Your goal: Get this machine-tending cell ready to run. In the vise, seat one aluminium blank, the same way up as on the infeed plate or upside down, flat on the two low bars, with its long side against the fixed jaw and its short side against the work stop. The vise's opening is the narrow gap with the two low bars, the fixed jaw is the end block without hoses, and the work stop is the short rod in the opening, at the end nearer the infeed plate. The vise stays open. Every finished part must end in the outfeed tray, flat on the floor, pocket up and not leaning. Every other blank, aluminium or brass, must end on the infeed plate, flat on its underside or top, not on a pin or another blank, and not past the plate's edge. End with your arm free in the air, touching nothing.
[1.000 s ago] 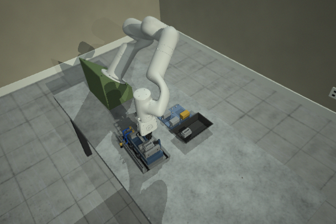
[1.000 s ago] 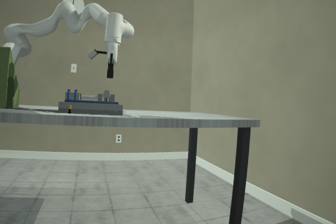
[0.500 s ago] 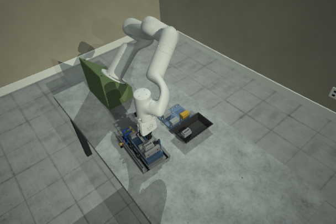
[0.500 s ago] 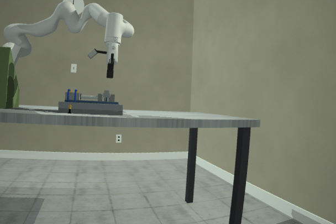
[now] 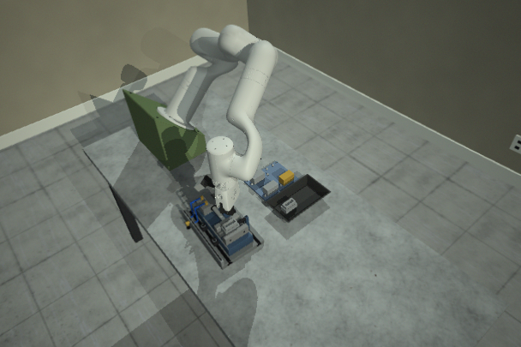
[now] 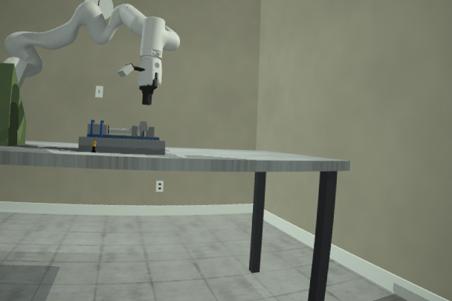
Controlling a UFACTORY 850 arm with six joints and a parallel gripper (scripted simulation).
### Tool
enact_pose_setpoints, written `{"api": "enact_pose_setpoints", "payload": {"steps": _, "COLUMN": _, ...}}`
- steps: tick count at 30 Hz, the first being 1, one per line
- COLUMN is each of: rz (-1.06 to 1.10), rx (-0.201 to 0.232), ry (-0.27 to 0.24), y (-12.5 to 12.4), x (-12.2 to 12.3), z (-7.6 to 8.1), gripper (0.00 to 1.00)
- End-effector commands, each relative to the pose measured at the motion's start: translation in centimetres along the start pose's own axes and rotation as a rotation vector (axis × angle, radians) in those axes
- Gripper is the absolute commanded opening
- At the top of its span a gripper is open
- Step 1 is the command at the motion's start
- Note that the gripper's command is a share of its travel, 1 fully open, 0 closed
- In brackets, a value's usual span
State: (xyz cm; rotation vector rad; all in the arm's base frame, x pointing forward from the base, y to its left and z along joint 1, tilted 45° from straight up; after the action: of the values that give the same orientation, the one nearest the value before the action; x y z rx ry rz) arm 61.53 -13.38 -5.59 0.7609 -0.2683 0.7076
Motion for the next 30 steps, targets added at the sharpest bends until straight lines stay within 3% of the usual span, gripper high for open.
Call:
{"api": "enact_pose_setpoints", "payload": {"steps": 1, "rz": 0.168, "rx": -0.008, "ry": -0.010, "y": 0.03, "x": -0.11, "z": 0.12, "gripper": 0.00}}
{"api": "enact_pose_setpoints", "payload": {"steps": 25, "rz": 0.934, "rx": -0.011, "ry": -0.007, "y": 0.33, "x": -0.66, "z": 0.13, "gripper": 0.00}}
{"api": "enact_pose_setpoints", "payload": {"steps": 30, "rz": 0.982, "rx": -0.012, "ry": -0.006, "y": 0.35, "x": -0.69, "z": 0.13, "gripper": 0.00}}
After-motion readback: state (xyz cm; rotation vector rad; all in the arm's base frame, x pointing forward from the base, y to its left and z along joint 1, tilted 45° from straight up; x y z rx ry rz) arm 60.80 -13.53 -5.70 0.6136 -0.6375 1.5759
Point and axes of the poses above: the point where the finger pads meet when closed, its own z axis back along the fingers, its own y axis across the jaws, x = y × z, the point moved 4 cm from there along z, back along the fingers, and after that the axes turned 12 degrees about z, right-handed, at the moved point
